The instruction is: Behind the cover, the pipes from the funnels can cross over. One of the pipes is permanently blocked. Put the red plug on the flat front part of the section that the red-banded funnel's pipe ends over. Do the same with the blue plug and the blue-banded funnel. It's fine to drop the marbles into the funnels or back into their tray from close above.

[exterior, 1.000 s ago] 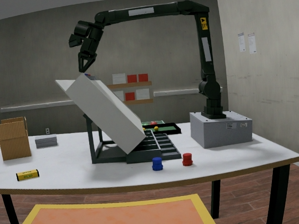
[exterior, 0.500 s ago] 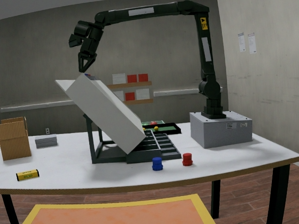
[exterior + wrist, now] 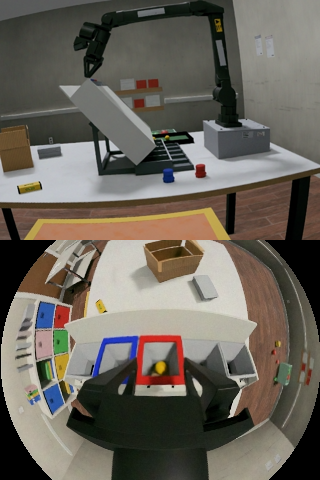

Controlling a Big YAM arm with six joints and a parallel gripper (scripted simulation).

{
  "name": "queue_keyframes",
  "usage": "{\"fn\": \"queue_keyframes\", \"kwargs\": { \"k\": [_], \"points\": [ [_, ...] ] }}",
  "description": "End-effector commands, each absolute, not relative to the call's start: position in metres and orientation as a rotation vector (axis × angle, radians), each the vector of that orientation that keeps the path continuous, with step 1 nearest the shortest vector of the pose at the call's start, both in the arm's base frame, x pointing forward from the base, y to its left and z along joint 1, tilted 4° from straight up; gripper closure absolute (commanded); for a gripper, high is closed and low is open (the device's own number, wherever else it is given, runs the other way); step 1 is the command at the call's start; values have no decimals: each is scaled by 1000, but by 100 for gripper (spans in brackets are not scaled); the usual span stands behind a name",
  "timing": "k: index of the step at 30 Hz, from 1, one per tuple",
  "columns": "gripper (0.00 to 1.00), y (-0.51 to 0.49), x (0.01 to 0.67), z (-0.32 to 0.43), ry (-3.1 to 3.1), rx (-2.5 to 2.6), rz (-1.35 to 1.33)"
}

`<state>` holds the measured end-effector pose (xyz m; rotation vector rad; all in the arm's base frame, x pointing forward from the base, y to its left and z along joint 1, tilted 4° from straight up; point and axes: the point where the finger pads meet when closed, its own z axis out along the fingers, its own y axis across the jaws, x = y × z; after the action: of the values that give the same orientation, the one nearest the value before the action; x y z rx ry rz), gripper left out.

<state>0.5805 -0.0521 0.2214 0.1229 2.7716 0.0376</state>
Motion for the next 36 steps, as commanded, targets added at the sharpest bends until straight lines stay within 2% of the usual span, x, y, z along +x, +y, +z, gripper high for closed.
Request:
{"fn": "queue_keyframes", "kwargs": {
  "k": [1, 15, 36],
  "points": [
    [41, -53, 583, 230, 2756, 121, 35],
    [41, -54, 585, 261, 2746, 110, 35],
    [41, -54, 584, 262, 2746, 112, 34]
  ]
}}
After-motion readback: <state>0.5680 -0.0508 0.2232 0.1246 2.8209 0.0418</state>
